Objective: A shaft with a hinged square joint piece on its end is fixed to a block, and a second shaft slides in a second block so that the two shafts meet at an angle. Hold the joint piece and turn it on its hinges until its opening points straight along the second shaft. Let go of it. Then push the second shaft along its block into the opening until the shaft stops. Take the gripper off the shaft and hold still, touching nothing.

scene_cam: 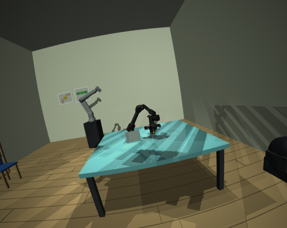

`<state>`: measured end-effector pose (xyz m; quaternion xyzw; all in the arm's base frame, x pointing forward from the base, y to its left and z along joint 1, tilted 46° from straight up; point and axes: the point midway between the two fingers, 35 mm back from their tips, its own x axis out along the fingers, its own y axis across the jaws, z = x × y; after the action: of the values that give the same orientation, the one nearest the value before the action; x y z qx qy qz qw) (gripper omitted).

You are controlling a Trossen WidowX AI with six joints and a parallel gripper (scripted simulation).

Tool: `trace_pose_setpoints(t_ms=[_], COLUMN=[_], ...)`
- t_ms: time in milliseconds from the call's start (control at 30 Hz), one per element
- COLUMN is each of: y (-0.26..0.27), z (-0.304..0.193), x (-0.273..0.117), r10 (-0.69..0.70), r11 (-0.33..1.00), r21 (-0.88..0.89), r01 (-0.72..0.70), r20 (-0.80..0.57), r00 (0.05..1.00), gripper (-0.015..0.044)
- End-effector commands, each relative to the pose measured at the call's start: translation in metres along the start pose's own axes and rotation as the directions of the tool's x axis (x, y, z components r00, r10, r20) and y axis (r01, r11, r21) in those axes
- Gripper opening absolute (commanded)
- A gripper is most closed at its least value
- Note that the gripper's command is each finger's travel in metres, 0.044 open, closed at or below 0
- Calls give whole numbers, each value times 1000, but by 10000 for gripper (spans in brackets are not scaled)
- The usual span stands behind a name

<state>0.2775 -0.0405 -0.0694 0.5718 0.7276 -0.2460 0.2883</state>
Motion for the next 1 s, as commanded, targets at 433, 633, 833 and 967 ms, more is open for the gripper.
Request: trace_pose_setpoints(t_ms=[433, 633, 833, 967], y=[0, 0, 0, 0], z=[-16, -16, -16, -16], x=[0, 0, 0, 0], r10=[0, 0, 0, 0], r11=[1000, 1000, 1000, 1000], r21=[1, 1, 1, 1], r01=[0, 0, 0, 0], r20=[0, 0, 0, 0], r00=[1000, 1000, 1000, 1000], gripper=[0, 0, 67, 93])
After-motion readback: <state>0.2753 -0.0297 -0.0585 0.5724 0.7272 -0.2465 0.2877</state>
